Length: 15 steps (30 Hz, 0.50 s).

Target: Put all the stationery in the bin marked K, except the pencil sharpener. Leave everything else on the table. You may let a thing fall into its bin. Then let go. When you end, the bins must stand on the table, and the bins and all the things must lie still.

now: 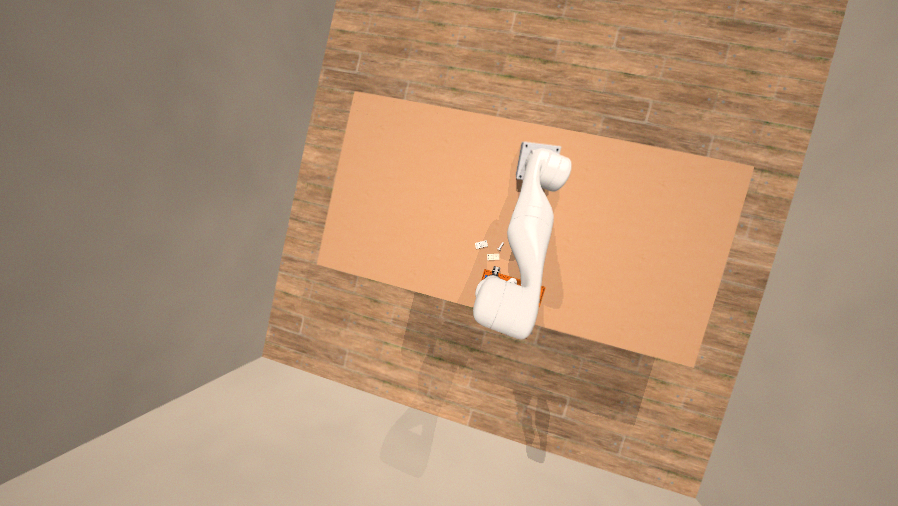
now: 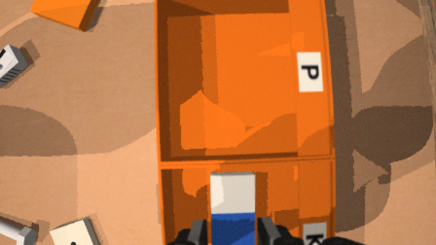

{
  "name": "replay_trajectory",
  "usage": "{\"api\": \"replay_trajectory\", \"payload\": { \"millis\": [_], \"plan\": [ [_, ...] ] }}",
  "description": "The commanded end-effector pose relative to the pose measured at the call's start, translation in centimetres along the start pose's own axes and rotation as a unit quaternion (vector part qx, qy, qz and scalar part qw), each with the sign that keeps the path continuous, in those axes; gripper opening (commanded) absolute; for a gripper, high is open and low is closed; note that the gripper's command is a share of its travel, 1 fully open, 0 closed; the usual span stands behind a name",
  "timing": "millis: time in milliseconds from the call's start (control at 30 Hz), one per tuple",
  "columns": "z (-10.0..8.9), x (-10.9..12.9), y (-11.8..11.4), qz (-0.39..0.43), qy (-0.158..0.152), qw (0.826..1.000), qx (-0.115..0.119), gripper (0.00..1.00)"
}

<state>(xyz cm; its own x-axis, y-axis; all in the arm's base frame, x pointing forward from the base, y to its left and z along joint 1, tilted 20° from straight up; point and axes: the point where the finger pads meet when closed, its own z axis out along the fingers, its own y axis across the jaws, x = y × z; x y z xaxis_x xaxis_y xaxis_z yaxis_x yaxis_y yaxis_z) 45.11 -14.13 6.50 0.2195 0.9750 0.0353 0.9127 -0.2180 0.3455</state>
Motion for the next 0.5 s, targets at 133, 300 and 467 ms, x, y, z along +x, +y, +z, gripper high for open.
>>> {"api": "replay_trajectory", "payload": {
  "millis": [133,300,467],
  "plan": [
    [0.05,-0.08,-0.08,0.001,0.0,1.0,0.0,0.3],
    [0.05,-0.08,-0.08,0.001,0.0,1.0,0.0,0.3],
    [-0.31,-0.12,-0.36,0.003,0.0,1.0,0.004,0.3]
  ]
}}
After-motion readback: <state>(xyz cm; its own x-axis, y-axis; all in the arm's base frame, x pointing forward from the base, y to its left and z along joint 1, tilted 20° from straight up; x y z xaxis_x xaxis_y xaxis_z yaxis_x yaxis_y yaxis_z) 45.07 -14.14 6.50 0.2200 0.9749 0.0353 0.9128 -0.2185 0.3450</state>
